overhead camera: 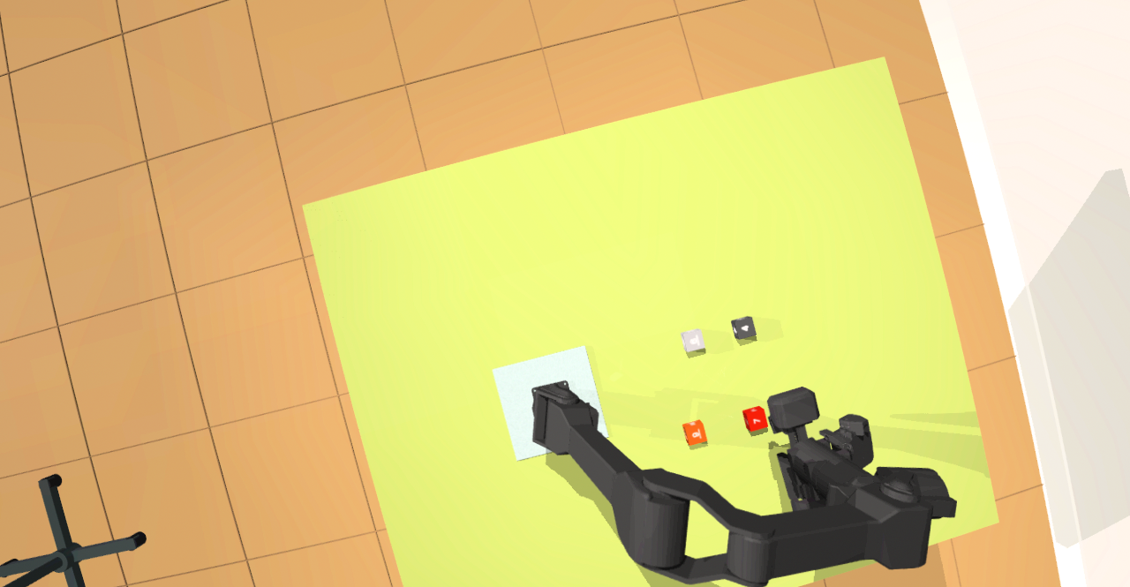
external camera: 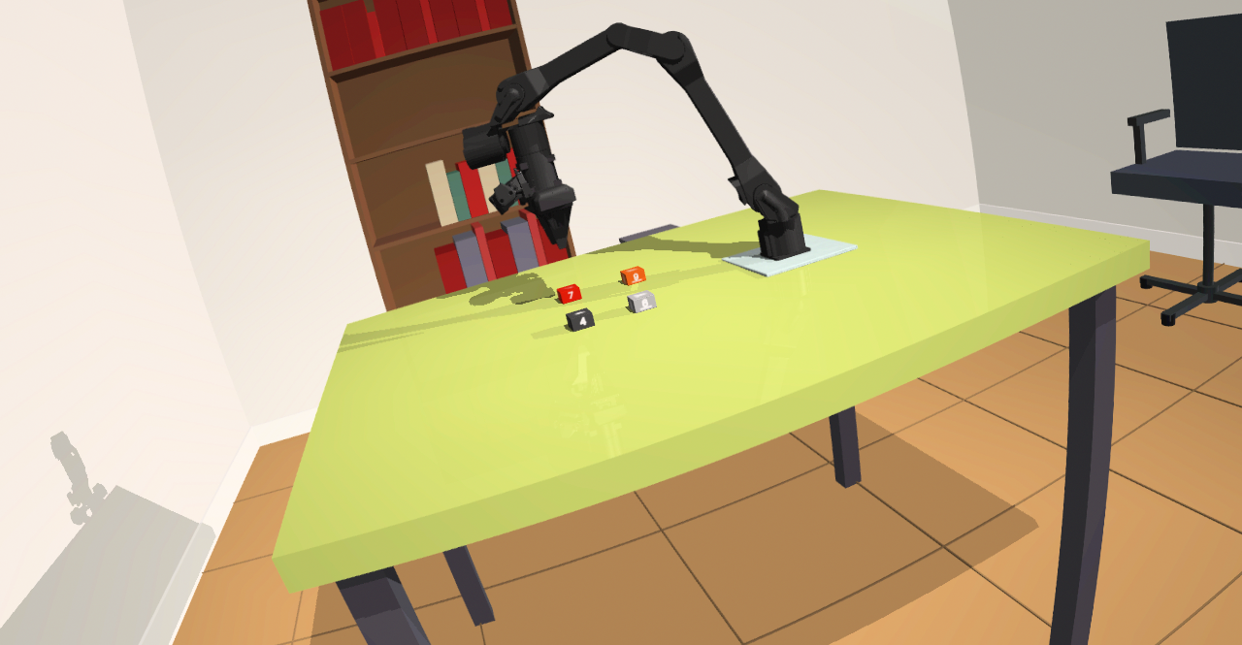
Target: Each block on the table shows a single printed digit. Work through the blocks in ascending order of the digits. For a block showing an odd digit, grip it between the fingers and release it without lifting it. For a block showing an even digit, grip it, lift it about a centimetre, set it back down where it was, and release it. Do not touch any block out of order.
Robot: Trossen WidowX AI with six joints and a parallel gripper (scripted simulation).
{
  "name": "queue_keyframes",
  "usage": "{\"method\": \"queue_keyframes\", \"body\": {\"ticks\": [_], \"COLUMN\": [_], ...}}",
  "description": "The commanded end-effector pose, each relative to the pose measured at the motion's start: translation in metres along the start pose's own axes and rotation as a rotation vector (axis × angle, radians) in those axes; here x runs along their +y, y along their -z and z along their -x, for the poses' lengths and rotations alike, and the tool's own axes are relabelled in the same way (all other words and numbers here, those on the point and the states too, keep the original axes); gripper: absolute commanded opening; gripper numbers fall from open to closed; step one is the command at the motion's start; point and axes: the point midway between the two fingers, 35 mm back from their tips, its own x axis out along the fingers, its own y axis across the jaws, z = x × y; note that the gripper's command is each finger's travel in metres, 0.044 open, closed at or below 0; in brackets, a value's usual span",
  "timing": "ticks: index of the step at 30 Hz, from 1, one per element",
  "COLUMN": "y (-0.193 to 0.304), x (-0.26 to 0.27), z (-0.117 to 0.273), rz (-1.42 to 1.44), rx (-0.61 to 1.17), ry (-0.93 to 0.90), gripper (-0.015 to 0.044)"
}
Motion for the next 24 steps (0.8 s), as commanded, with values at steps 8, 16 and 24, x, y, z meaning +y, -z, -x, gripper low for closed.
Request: {"method": "queue_keyframes", "body": {"ticks": [8, 16, 24], "y": [0.002, 0.054, 0.118], "x": [0.001, -0.002, 0.004], "z": [0.035, 0.038, 0.031], "rz": [0.000, 0.001, 0.001], "rx": [-0.028, -0.024, -0.018], "ry": [0.009, 0.009, 0.009], "gripper": [0.0120, 0.0120, 0.0120]}}
